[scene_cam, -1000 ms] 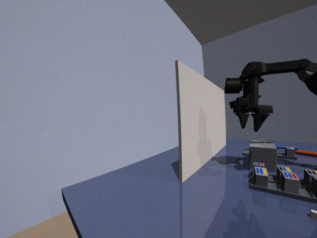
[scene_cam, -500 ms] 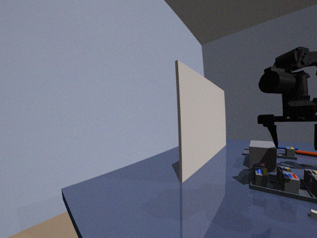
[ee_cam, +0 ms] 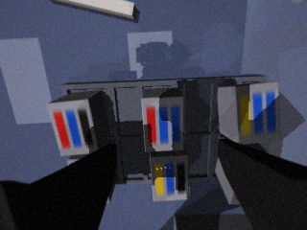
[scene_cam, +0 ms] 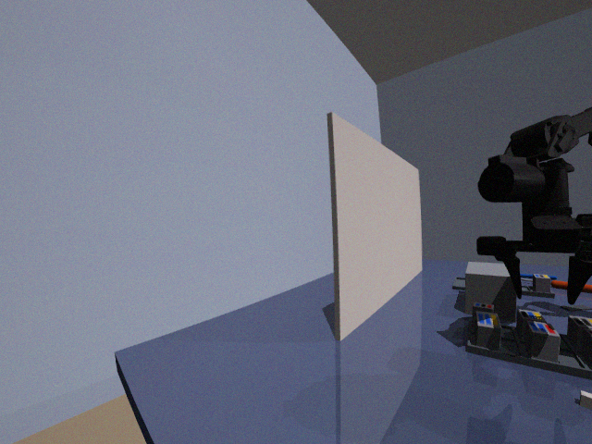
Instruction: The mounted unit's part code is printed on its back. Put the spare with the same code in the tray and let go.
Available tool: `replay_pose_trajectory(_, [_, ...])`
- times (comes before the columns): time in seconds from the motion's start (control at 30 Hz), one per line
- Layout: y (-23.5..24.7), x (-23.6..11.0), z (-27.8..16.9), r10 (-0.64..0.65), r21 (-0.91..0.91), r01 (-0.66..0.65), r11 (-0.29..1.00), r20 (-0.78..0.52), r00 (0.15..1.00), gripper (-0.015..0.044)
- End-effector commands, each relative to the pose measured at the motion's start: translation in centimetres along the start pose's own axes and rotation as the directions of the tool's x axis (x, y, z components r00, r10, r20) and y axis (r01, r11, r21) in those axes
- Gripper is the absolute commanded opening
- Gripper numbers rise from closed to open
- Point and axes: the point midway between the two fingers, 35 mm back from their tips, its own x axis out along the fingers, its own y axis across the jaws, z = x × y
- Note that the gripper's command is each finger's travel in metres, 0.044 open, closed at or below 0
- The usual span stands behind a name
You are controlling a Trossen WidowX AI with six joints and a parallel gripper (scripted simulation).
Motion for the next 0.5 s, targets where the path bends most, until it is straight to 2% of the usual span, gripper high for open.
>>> replay_pose_trajectory(0.0, [0.1, 0.6, -0.1, 0.004, -0.003, -0.004, 1.000, -0.005, 1.000, 0.0300])
replay_pose_trajectory(0.47, [-0.1, 2.9, 0.0, 0.004, -0.003, -0.004, 1.000, -0.005, 1.000, 0.0300])
